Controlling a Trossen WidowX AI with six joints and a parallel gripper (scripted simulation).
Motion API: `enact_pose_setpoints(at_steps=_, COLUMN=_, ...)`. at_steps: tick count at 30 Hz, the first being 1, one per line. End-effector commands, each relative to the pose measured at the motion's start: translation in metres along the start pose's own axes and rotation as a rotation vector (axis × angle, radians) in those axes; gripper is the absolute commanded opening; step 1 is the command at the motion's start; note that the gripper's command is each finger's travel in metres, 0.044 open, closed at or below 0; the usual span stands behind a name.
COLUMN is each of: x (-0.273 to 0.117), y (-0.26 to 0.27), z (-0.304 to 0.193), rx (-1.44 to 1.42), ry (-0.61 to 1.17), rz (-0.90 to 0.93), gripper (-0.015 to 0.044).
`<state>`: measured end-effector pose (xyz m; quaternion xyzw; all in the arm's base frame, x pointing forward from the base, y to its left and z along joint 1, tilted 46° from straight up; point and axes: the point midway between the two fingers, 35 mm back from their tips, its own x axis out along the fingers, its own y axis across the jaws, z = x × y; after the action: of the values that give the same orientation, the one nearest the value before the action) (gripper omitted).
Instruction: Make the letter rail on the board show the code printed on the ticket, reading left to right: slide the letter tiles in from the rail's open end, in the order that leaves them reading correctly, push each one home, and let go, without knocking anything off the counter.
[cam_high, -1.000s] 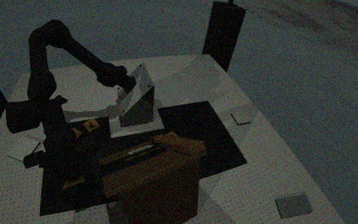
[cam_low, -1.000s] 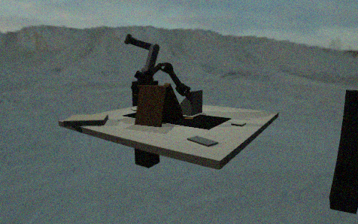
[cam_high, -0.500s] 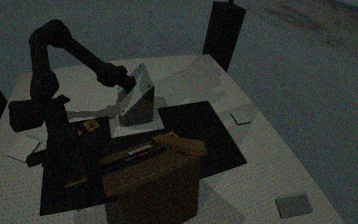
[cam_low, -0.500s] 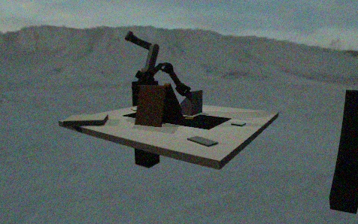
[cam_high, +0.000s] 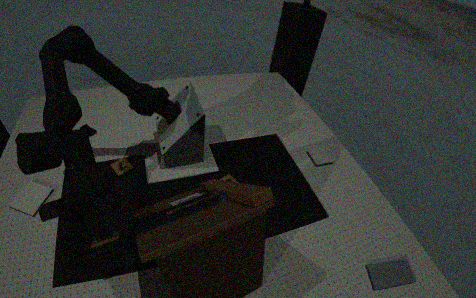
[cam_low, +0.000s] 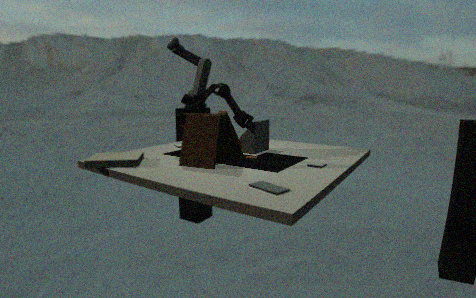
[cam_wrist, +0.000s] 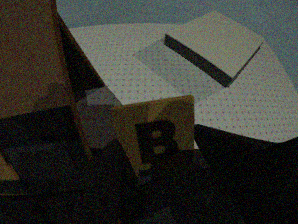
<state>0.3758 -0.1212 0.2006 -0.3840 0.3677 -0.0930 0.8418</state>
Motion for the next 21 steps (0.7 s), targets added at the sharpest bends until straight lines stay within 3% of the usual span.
enact_pose_setpoints(at_steps=1, x=0.001, y=0.005, z=-0.003, rx=0.0, ry=0.008, rz=0.004, gripper=0.0)
enact_pose_setpoints(at_steps=21, x=0.001, y=0.015, z=-0.003, rx=0.0, ry=0.009, rz=0.005, gripper=0.0)
